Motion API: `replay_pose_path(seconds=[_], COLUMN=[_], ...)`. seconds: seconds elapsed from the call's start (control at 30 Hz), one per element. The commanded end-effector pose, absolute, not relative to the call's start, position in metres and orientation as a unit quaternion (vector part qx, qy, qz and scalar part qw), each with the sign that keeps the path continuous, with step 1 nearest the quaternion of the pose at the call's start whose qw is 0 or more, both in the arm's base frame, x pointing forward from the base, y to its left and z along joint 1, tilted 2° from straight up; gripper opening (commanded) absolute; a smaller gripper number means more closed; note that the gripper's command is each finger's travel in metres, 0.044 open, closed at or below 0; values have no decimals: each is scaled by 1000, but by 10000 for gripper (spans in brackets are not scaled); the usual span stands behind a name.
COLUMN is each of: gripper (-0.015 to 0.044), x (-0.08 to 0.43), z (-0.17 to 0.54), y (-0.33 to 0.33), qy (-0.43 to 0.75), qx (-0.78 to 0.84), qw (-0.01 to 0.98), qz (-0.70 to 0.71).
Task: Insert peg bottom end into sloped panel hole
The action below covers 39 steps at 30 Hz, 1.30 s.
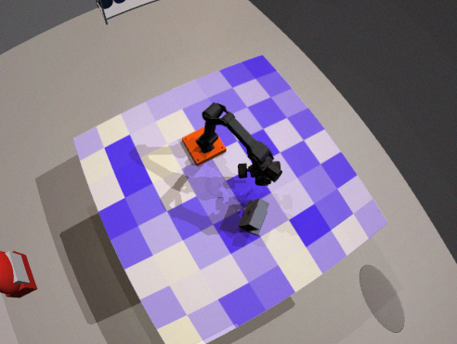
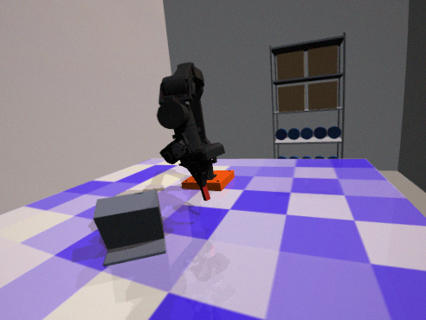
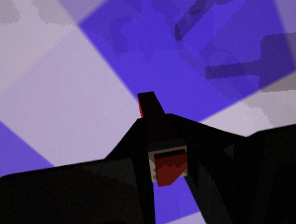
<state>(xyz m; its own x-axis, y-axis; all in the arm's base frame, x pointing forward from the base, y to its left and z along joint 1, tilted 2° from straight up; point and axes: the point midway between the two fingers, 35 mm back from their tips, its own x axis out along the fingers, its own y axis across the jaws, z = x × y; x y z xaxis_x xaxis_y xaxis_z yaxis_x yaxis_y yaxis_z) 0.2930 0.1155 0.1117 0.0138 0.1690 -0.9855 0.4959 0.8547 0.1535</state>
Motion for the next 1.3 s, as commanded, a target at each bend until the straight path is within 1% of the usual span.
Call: replay_pose_path(seconds=[0.0, 1.27], gripper=[0, 0], x=[294, 308], z=[110, 103], y=[113, 79], qy=[693, 677], qx=[241, 239], qw=[671, 696], qz=[-106, 18])
